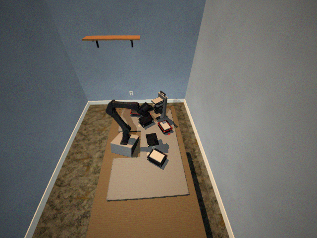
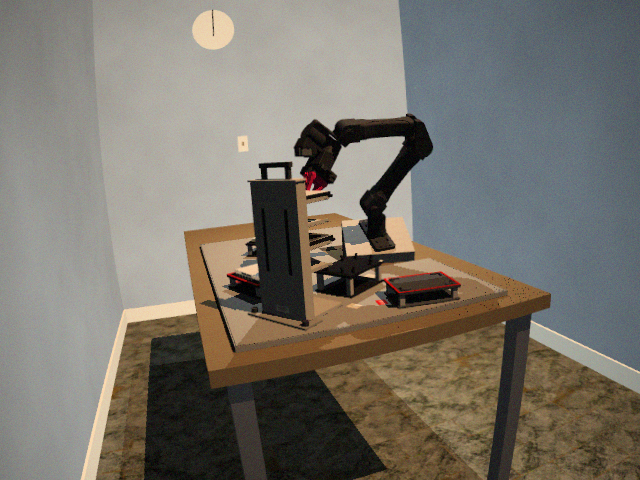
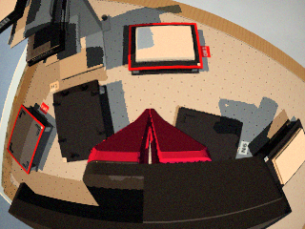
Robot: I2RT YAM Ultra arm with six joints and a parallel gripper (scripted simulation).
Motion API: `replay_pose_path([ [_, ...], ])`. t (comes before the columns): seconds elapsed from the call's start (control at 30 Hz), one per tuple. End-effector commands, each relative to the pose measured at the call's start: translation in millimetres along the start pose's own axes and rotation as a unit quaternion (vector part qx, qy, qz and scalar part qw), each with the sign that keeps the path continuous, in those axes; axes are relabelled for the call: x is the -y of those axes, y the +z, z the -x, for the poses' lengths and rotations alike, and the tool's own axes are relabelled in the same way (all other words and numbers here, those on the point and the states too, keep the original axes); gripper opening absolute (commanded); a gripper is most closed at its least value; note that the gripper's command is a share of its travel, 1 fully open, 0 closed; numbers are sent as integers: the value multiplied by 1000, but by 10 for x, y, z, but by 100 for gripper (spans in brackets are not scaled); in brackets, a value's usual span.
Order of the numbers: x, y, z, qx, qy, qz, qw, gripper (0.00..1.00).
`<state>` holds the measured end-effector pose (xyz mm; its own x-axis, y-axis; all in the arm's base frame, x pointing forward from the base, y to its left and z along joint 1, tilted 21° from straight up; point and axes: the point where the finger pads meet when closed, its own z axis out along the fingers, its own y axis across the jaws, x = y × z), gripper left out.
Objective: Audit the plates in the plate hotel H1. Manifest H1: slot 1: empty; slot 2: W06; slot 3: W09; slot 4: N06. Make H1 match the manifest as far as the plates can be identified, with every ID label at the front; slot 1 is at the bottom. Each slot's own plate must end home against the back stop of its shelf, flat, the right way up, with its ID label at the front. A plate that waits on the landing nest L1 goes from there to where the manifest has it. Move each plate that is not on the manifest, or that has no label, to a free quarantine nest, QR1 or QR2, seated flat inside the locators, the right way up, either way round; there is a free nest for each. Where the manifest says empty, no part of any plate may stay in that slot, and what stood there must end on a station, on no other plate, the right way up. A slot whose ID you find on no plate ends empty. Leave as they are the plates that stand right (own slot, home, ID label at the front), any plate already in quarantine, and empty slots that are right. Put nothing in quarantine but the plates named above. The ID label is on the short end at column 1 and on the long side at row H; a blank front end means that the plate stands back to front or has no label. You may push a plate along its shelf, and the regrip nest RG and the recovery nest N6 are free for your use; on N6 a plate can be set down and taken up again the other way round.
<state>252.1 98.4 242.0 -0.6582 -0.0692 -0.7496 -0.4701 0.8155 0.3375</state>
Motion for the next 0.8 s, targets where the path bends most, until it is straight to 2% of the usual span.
replay_pose_path([
  [0.0, -24, -34, 111, 51, -28, 13, 998, 0],
  [0.3, -24, -34, 108, 114, -57, 32, 991, 0],
  [0.37, -24, -34, 108, 114, -57, 32, 991, 0],
  [0.7, -26, -34, 103, 183, -94, 53, 977, 0],
  [0.77, -26, -34, 103, 183, -94, 53, 977, 0],
])
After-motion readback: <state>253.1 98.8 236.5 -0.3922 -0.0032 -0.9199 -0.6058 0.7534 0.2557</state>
